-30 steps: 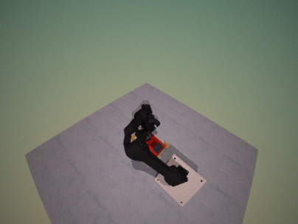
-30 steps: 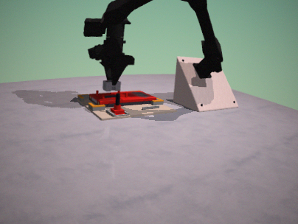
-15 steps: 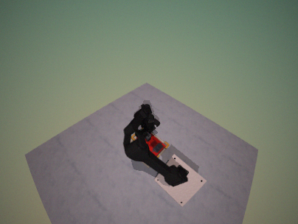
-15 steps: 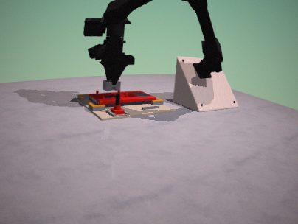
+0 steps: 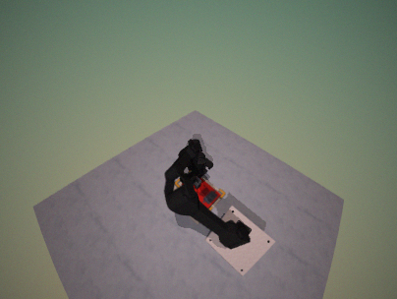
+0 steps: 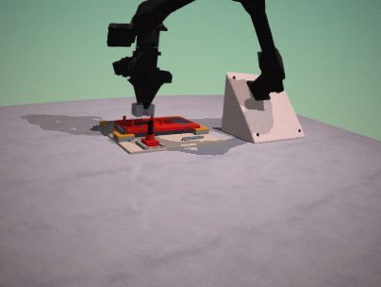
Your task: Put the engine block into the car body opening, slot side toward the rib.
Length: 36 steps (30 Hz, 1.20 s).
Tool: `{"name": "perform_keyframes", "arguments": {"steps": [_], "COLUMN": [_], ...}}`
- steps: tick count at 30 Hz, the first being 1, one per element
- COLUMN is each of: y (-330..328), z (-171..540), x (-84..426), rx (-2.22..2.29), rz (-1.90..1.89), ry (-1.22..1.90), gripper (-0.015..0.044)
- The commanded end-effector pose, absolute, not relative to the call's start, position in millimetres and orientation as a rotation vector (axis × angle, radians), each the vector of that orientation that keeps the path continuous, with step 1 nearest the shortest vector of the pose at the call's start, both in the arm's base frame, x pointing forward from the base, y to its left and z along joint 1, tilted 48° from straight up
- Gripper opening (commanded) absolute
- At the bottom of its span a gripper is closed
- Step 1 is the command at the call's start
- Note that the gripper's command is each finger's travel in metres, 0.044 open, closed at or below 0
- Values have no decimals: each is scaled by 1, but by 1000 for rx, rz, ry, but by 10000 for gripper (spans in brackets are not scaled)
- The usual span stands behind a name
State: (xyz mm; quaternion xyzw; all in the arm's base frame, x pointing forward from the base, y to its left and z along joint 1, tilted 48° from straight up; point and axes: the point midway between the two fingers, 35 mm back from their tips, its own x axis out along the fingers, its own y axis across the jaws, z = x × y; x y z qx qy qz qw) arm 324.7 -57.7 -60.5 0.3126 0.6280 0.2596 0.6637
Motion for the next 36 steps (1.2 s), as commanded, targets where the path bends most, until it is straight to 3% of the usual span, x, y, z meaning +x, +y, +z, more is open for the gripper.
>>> {"name": "perform_keyframes", "arguments": {"steps": [1,36], "y": [-57,-54], "z": [-62,-64], "x": [324,325], "rx": [706,702], "rz": [582,585], "ry": [1424,1422], "gripper": [160,160]}}
